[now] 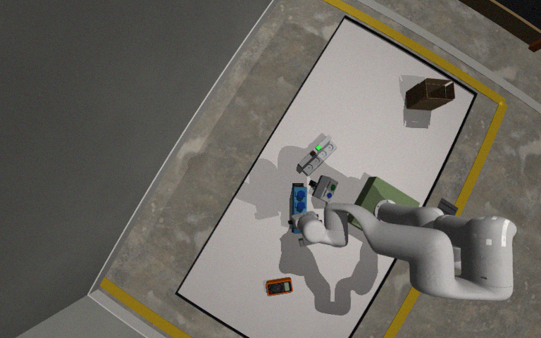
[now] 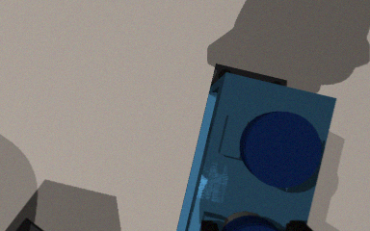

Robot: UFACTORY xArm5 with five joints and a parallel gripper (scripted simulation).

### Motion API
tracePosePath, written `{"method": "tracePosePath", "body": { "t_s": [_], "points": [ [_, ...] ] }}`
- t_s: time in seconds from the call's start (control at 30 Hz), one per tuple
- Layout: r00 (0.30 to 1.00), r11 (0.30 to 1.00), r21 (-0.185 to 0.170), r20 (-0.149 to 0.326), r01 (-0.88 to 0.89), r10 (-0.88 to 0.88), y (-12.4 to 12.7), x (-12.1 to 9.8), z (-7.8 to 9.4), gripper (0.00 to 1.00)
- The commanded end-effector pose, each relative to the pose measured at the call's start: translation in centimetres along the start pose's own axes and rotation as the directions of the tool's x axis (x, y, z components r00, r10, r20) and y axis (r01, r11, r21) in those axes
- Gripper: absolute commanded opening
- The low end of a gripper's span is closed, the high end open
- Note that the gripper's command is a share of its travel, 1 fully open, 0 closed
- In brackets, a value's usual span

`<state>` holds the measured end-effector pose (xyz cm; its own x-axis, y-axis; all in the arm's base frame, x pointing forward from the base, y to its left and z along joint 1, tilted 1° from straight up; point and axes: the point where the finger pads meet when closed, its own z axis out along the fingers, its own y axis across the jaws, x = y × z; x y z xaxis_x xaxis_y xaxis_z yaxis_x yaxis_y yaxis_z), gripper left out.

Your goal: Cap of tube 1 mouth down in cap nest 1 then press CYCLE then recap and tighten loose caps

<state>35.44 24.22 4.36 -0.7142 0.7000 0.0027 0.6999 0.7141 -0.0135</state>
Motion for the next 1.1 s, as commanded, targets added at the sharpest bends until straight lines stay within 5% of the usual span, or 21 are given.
{"method": "tracePosePath", "body": {
  "t_s": [0.0,0.93,0.97,1.07],
  "points": [
    [0.998,0.998,-0.002,0.007,-0.066,0.066,0.10,-0.02,-0.08,0.00],
    [0.890,0.890,-0.004,0.005,-0.457,0.457,0.10,-0.02,-0.08,0.00],
    [0.890,0.890,-0.004,0.005,-0.457,0.457,0.10,-0.02,-0.08,0.46],
    [0.890,0.890,-0.004,0.005,-0.457,0.457,0.10,-0.02,-0.08,0.46]
  ]
}}
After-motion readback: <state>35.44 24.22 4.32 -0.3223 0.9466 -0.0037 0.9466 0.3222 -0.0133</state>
